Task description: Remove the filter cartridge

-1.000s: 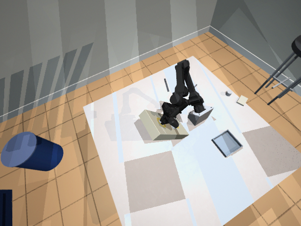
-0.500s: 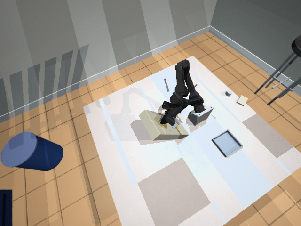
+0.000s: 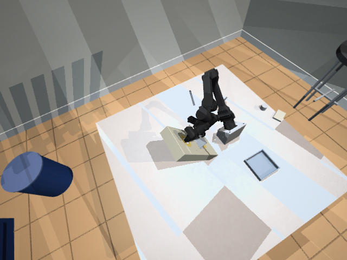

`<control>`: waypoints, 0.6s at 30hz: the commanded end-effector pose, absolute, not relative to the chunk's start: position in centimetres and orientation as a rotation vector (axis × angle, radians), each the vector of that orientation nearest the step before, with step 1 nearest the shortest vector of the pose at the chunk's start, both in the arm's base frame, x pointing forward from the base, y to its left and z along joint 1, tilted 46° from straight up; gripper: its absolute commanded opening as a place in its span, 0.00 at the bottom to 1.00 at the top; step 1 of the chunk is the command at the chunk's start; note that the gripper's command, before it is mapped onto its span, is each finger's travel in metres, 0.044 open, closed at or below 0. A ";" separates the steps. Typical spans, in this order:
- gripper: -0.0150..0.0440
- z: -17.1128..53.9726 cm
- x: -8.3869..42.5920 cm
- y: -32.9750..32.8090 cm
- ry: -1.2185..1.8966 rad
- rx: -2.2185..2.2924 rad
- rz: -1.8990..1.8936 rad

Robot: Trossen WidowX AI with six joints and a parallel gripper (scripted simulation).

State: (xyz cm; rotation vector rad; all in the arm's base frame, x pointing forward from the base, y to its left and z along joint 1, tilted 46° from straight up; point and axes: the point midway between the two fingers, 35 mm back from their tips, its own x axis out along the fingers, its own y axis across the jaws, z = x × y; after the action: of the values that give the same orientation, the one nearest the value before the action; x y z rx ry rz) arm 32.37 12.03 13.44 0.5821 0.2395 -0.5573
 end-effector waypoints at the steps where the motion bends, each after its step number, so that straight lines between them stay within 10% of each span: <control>1: 0.25 13.2 32.8 11.8 0.201 0.759 -0.586; 18: 0.25 13.2 32.8 11.8 0.075 1.170 -0.637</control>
State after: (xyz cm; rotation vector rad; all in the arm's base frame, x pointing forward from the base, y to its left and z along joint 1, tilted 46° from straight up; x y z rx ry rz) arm 32.36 12.02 13.39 1.1054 0.0860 -0.6259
